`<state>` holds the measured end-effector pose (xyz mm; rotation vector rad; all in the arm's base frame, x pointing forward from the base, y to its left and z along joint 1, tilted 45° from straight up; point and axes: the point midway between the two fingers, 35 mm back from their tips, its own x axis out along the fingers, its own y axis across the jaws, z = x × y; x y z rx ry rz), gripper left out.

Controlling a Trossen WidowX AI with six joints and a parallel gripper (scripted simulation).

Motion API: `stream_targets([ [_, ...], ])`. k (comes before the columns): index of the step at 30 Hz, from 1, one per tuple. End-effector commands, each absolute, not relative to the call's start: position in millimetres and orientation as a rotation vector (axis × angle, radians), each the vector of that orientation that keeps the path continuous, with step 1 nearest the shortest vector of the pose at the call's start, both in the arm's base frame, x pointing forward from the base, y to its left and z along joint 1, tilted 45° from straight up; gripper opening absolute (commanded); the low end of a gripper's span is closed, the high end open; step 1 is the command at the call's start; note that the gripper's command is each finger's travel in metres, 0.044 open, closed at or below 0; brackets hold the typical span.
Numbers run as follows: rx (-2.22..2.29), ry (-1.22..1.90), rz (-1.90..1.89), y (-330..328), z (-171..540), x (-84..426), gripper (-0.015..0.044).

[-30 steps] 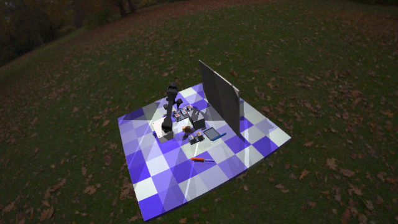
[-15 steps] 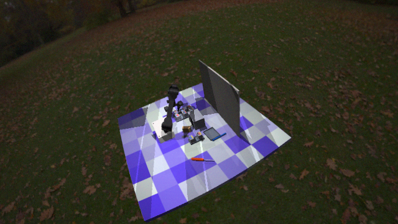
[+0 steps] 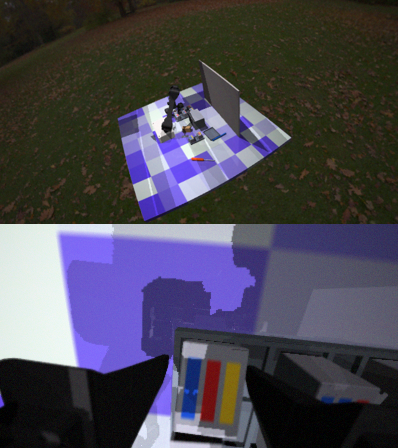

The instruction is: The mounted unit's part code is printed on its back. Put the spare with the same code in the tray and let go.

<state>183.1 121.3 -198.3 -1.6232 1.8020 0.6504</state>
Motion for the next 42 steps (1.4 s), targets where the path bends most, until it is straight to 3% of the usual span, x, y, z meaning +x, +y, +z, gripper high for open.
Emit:
stream_targets([
  [1,-1.632,1.802,0.650,119,-199,183,0.0300],
  [4,-1.632,1.802,0.650,119,-199,183,0.0300],
  [9,-1.624,1.804,0.650,120,-199,182,0.0169],
  [17,-1.624,1.804,0.650,120,-199,182,0.0115],
  [22,-1.624,1.804,0.650,120,-199,182,0.0000],
  [30,-1.624,1.804,0.650,121,-198,183,0.0000],
  [42,-1.630,1.802,0.654,175,-141,186,0.0000],
])
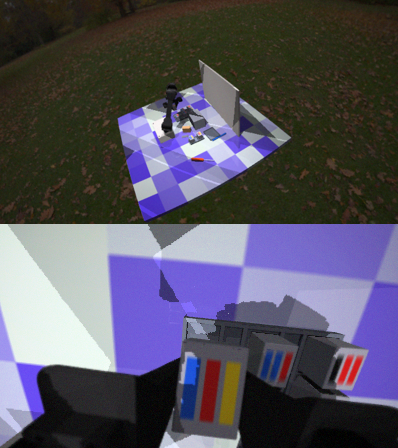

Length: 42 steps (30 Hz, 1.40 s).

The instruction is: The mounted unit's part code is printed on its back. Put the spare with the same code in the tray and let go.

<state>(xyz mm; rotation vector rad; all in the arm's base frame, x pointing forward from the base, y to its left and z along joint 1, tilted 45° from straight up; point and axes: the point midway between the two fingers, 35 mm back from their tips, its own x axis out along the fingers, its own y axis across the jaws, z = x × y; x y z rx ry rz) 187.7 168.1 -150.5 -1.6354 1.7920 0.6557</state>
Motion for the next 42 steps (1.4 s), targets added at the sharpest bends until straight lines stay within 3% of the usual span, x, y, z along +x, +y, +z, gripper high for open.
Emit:
stream_targets([
  [1,-1.630,1.802,0.654,175,-141,186,0.0000],
  [21,-1.628,1.802,0.658,220,-82,192,0.0000],
  [42,-1.587,1.738,0.741,146,17,299,0.0000],
])
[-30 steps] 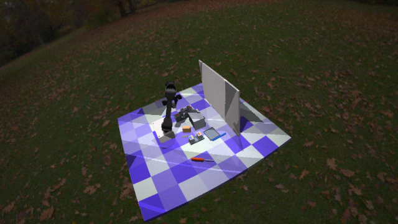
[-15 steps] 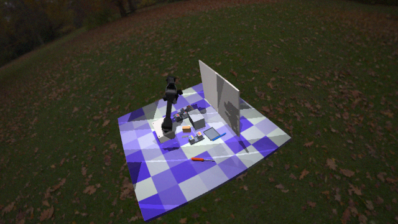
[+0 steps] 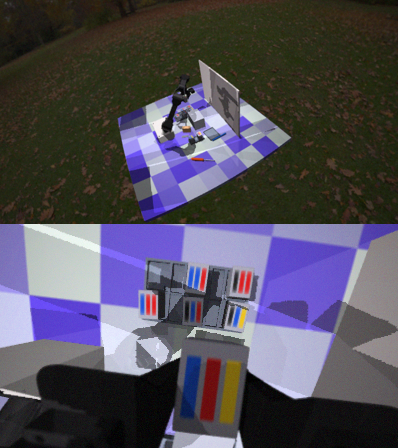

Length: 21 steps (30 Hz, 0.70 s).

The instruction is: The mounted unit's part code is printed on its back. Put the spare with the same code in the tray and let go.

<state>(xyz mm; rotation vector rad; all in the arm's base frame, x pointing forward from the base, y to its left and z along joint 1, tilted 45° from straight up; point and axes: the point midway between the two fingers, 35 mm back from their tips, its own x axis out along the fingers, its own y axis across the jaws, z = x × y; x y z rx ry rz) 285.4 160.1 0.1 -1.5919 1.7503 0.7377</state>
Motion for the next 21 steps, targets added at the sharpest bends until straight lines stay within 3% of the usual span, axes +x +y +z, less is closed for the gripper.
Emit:
stream_targets([
  [1,-1.581,1.738,0.743,140,21,302,0.0000],
  [21,-1.587,1.733,0.707,19,122,342,0.0000],
])
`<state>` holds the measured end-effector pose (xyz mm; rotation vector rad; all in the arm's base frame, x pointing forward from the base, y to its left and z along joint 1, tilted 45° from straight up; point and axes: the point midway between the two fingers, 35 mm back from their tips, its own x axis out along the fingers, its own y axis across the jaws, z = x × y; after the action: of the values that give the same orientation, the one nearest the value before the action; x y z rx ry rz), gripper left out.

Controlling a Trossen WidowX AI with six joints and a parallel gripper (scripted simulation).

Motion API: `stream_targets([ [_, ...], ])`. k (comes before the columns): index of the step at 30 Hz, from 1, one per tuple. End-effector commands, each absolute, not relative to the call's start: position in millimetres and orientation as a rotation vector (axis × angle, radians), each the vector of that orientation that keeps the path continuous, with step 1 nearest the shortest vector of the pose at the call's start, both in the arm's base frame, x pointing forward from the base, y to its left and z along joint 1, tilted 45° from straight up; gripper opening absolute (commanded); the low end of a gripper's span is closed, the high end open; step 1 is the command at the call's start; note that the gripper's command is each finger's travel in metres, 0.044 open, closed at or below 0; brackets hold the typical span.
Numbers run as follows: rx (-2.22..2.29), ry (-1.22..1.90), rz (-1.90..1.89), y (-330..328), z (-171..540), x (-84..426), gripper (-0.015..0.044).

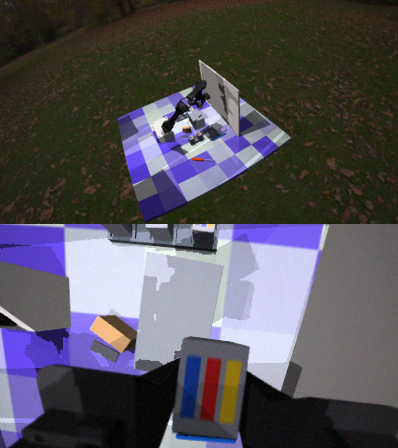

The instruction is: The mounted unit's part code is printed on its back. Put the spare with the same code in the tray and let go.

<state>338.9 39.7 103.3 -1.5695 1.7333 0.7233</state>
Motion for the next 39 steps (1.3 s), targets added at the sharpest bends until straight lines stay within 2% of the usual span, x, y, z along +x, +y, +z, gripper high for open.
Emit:
stream_targets([
  [1,-1.591,1.735,0.703,11,128,342,0.0000],
  [16,-1.647,1.815,0.630,-91,210,319,0.0000],
  [39,-1.645,1.814,0.631,-102,201,321,0.0000],
])
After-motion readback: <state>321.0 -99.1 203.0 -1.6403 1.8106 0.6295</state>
